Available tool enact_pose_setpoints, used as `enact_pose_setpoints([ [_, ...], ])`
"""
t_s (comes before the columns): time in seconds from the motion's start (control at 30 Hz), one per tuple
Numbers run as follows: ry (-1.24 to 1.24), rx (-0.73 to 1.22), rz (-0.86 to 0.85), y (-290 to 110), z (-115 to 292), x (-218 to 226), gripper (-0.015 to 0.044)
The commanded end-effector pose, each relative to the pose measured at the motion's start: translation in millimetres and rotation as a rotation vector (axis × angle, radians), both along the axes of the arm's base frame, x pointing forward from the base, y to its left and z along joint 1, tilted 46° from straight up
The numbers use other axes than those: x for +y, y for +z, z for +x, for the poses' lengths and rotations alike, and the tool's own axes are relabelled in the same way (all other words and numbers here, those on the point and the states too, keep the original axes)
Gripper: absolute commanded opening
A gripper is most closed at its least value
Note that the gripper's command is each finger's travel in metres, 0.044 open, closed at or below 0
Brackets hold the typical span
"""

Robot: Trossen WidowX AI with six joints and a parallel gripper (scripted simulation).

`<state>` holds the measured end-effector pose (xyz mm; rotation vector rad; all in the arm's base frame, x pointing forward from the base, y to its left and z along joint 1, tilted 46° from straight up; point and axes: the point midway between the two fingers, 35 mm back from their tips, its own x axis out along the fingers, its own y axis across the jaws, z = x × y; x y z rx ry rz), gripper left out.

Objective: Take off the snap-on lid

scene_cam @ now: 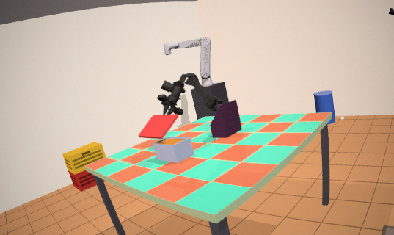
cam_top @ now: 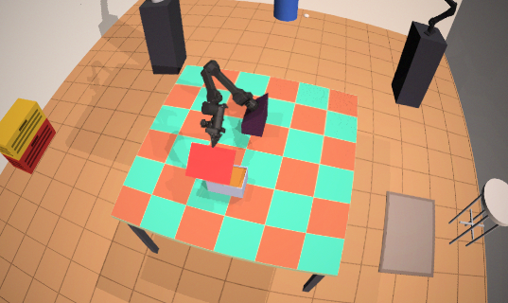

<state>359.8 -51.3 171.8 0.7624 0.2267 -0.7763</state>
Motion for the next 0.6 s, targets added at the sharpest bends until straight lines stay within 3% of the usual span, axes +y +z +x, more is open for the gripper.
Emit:
enact_pose_setpoints([
  [0.0,0.010,-0.013,0.002,12,1,-4,0.0000],
  [0.57,0.010,-0.013,0.001,36,-5,-28,0.0000],
])
